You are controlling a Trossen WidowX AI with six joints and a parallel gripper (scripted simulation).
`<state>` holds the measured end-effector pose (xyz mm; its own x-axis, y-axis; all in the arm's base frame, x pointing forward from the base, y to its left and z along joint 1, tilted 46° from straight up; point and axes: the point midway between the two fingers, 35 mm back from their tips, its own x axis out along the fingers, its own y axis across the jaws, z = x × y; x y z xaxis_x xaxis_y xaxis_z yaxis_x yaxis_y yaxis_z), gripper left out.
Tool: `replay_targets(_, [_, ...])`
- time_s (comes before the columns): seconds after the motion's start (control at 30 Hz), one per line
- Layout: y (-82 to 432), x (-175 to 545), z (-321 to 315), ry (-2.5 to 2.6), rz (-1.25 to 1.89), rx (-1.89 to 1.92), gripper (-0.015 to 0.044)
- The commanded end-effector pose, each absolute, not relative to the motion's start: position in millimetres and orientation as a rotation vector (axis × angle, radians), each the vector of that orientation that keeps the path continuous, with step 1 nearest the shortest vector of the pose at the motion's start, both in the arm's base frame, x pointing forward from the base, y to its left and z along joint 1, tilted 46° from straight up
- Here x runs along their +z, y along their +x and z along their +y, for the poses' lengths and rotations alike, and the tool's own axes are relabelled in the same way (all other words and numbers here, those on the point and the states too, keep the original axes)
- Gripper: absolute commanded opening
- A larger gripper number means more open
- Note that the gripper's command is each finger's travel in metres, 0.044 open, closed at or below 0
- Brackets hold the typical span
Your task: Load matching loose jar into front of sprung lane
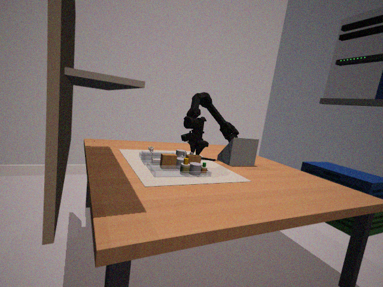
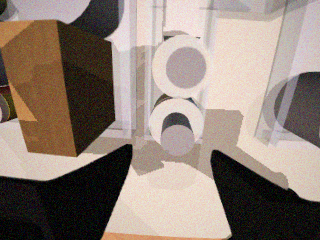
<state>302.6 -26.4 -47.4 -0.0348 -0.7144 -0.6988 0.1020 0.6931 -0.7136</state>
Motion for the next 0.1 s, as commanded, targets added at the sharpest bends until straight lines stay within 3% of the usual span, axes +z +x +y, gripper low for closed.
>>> replay_targets(0.0, [286.9,-48.5,-24.4,-0.532,1.472,-0.71,0.0287])
replay_targets(0.07, [279.7,-48.9,-23.6,-0.532,1.473,-0.71,0.0287])
